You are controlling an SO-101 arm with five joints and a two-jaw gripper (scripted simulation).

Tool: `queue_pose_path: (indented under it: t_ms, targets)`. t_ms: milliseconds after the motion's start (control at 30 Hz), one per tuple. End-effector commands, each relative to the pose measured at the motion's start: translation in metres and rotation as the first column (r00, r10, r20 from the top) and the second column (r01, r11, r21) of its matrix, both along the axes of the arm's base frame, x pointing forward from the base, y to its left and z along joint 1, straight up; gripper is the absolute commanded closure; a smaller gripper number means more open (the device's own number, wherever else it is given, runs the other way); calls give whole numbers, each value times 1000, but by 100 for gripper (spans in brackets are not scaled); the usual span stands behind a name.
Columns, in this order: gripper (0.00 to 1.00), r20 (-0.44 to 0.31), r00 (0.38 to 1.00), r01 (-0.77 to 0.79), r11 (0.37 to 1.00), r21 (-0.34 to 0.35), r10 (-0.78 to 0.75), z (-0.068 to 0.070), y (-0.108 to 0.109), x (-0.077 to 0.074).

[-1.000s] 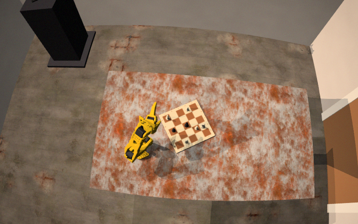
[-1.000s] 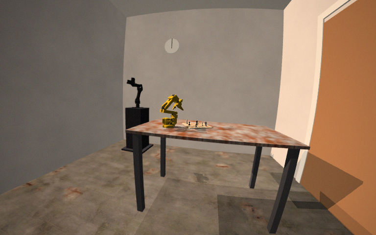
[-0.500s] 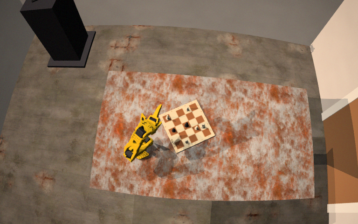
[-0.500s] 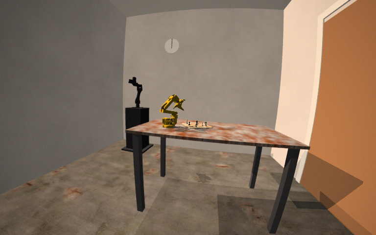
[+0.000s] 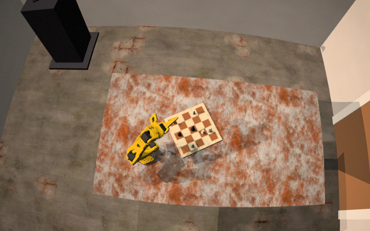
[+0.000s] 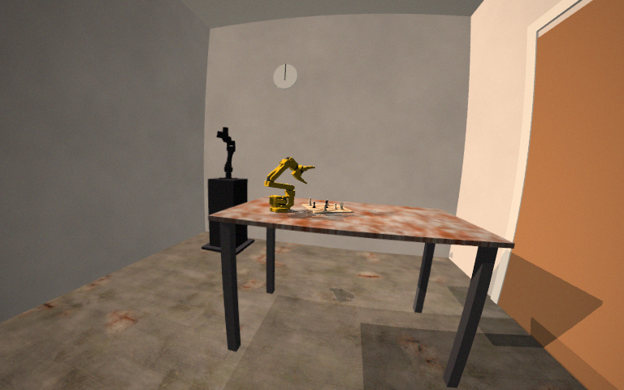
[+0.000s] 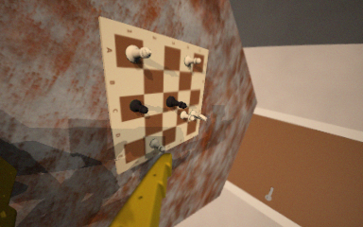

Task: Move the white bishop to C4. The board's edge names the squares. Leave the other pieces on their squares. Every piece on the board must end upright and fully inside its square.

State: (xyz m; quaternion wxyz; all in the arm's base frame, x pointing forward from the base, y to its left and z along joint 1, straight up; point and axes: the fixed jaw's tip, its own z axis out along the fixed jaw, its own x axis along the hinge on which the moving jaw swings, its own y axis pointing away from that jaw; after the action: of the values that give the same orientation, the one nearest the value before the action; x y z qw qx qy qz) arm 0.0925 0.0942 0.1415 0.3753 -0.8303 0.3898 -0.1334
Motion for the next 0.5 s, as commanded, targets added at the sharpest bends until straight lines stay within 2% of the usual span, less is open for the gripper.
queue_pose_path:
  t_ms: [0,167,200,267,300,367,433,467]
  targets:
    - [40,-75,990,123,992,38,-120,-4,-5,2]
    - [43,-176,940,316,942,113,-294,-4,-10,8]
    - [43,-176,940,316,942,113,-294,-4,-10,8]
    - [44,-230,899,412,900,146,-374,-4,-13,10]
    - [44,-230,899,412,900,146,-374,-4,-13,10]
    - [46,-286,848,504,846,175,-446,-4,-16,13]
    - [46,-286,848,504,846,175,-446,-4,-16,13]
    - [46,-314,820,549,815,188,-480,-3,-17,14]
